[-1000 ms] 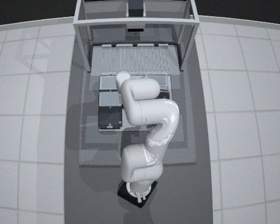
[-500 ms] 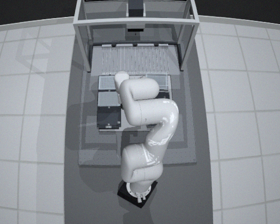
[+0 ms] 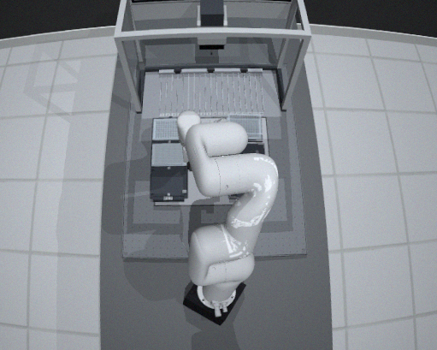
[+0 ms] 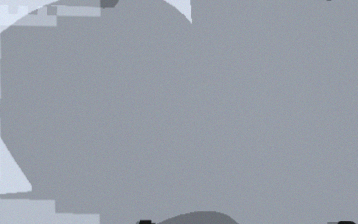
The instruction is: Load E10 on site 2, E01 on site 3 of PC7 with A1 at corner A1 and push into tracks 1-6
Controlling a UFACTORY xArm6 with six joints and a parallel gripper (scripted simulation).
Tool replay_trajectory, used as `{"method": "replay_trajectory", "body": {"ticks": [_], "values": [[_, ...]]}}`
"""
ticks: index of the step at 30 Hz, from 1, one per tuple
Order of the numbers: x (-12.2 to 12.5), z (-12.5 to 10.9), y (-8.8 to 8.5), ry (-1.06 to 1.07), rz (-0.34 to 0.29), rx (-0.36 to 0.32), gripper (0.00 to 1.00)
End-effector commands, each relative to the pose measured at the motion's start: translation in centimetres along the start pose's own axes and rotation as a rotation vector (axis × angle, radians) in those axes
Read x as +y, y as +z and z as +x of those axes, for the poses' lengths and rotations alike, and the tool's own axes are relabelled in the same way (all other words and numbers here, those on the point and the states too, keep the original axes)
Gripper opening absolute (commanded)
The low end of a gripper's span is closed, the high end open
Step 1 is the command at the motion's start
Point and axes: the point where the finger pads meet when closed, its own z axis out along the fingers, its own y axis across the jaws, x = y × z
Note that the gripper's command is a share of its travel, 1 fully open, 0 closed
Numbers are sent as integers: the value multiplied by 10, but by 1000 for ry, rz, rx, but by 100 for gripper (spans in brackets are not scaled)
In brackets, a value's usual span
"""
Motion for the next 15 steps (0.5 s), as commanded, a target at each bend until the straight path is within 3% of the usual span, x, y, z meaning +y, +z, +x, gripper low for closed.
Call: {"method": "replay_trajectory", "body": {"ticks": [1, 15], "values": [[-1, 0, -1, 0, 3, -1, 100], [-1, 1, -1, 0, 3, -1, 100]]}}
